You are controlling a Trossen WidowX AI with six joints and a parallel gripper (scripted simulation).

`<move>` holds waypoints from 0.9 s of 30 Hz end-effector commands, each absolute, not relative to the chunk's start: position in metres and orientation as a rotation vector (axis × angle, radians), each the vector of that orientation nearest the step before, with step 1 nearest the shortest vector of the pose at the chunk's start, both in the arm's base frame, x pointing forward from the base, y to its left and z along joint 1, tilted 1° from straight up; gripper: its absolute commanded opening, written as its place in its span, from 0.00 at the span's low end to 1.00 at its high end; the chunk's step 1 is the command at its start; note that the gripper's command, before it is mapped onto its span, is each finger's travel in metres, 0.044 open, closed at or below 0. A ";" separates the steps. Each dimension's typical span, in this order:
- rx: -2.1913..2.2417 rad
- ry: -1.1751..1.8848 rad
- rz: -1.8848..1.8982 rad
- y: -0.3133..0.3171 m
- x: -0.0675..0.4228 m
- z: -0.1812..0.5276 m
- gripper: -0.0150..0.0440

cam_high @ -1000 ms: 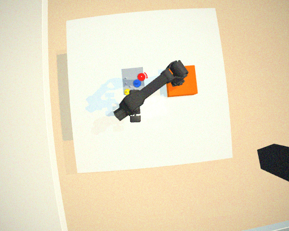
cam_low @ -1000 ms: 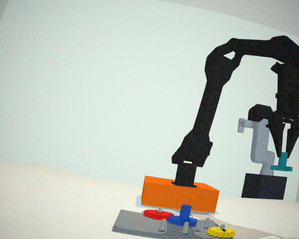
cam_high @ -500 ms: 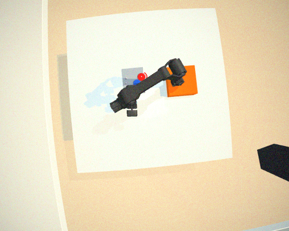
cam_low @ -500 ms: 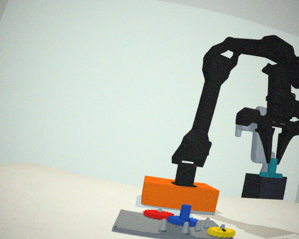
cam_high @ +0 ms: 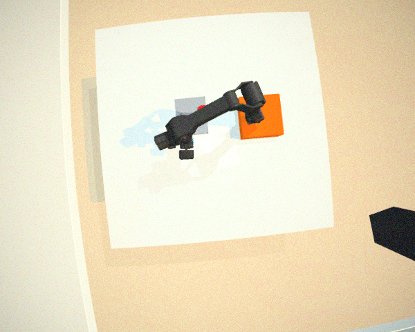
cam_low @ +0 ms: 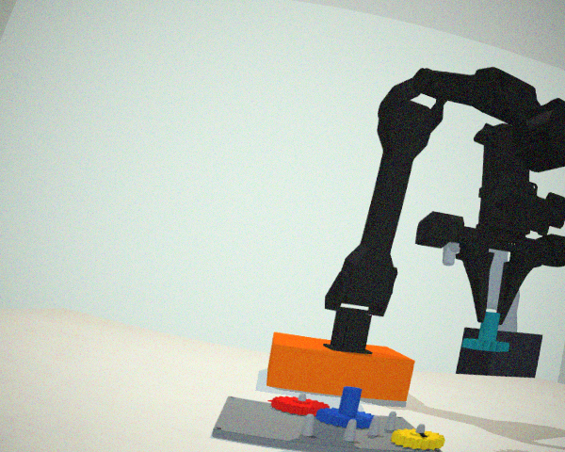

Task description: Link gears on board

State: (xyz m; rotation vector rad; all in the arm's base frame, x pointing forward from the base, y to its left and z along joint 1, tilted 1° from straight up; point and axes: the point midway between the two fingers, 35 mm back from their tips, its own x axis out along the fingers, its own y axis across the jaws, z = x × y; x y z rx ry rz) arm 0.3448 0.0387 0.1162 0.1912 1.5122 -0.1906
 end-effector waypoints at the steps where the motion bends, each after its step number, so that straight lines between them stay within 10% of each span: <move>1: 0.190 1.515 -0.185 0.031 0.345 0.112 0.25; 27: 0.187 1.514 -0.188 -0.035 0.342 0.083 0.25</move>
